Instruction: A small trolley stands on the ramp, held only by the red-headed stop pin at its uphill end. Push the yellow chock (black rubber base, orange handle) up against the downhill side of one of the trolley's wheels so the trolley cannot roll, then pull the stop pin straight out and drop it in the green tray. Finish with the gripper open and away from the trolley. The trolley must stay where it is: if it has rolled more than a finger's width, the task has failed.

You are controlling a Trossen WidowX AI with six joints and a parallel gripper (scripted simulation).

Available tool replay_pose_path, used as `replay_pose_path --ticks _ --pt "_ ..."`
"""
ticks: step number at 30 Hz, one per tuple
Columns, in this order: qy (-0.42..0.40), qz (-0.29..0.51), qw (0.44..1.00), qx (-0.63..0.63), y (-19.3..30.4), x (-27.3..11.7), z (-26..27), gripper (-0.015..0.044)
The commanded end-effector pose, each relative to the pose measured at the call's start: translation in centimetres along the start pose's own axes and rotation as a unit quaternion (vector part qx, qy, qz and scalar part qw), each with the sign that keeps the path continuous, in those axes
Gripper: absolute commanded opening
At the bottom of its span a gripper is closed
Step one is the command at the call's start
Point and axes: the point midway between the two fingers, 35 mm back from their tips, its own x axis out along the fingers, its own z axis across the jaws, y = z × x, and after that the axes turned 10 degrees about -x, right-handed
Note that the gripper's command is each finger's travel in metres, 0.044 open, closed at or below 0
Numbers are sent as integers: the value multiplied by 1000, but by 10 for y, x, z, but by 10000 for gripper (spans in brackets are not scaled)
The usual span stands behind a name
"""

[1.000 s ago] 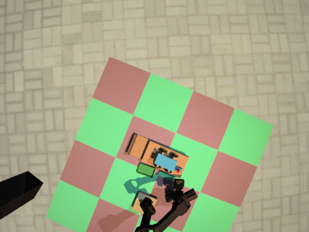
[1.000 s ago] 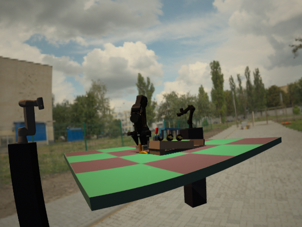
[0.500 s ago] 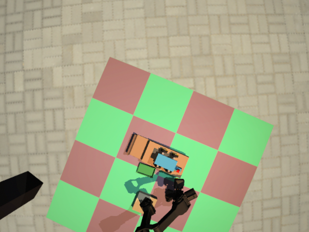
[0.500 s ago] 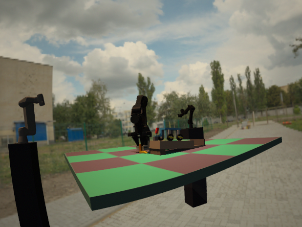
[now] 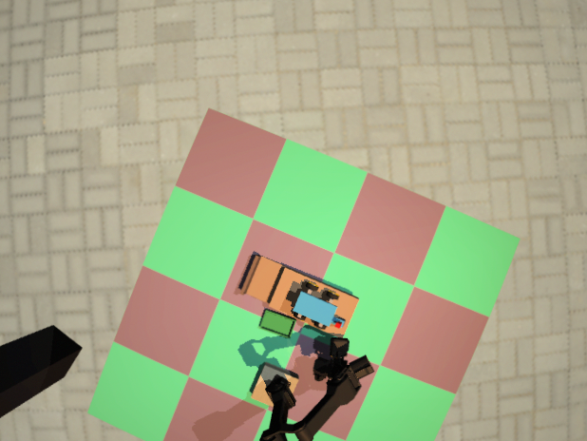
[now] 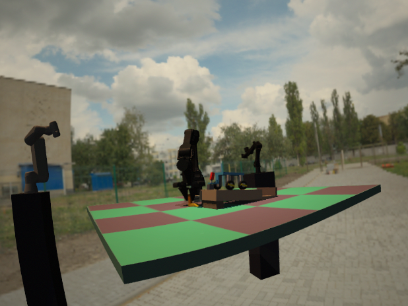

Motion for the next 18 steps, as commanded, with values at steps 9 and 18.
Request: replay_pose_path --ticks 9,18 --pt "-1 -1 1000 0 -1 1 0 52" --pt "0 -5 1000 -1 0 -11 0 0"
